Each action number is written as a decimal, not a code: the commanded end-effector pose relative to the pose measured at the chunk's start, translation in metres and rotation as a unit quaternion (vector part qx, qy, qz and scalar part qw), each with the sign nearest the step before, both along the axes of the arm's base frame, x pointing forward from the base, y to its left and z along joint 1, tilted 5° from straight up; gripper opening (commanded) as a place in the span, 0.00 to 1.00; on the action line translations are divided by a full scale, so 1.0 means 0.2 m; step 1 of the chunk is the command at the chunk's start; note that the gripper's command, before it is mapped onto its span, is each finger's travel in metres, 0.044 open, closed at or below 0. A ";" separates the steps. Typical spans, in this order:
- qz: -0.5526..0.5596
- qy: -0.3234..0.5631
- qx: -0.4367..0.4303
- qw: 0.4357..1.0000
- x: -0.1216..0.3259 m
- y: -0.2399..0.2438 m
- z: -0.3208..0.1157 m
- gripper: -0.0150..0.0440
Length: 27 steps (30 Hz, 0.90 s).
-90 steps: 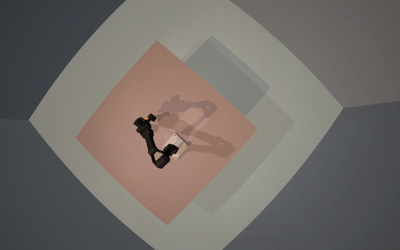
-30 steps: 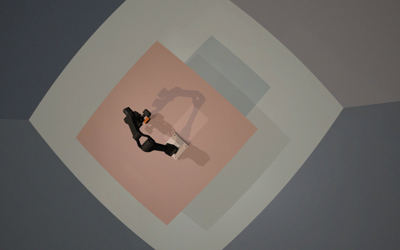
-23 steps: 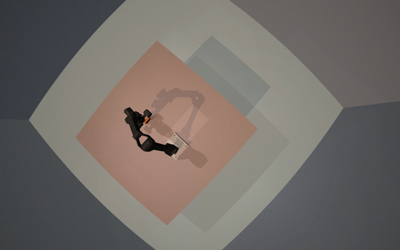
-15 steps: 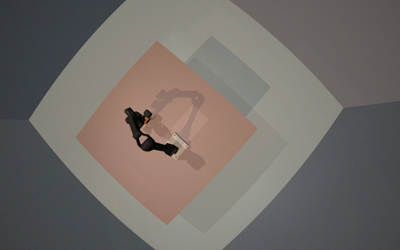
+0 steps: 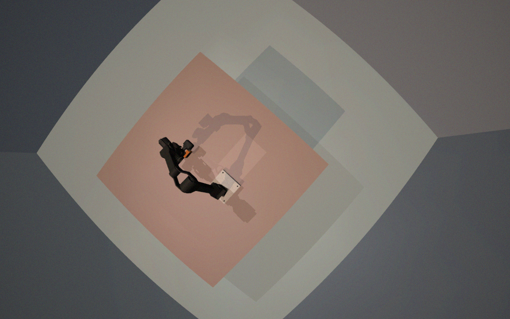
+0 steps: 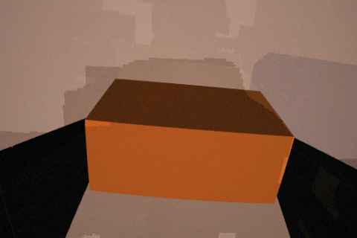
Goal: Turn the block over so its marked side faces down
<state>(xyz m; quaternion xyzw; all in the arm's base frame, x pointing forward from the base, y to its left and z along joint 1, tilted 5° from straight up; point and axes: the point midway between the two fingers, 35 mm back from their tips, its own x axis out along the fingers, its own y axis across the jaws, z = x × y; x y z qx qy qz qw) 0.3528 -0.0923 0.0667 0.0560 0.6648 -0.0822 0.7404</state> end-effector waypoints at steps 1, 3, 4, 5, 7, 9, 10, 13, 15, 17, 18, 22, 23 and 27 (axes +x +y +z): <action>-0.002 0.001 0.000 1.000 0.00 0.00 -0.01 0.56; -0.002 0.001 0.000 1.000 0.00 0.00 -0.01 0.54; -0.002 0.001 0.000 1.000 0.00 0.00 -0.01 0.53; -0.002 0.001 0.000 1.000 0.00 0.00 0.00 0.48; -0.002 0.001 0.000 1.000 0.00 0.00 0.04 0.40; -0.002 0.001 0.000 1.000 -0.01 0.00 0.10 0.31; -0.002 0.001 0.000 1.000 -0.01 0.01 0.12 0.26; -0.002 0.001 0.000 1.000 -0.02 0.01 0.14 0.25; -0.002 0.001 0.000 1.000 -0.02 0.01 0.14 0.25; -0.002 -0.004 -0.001 1.000 -0.01 0.01 0.14 0.25; -0.002 -0.010 -0.002 1.000 -0.01 0.01 0.14 0.25; -0.001 -0.040 -0.008 0.999 0.00 0.00 0.12 0.25; -0.001 -0.047 -0.009 0.999 0.00 0.00 0.12 0.25; -0.001 -0.077 -0.015 0.997 0.00 0.00 0.10 0.25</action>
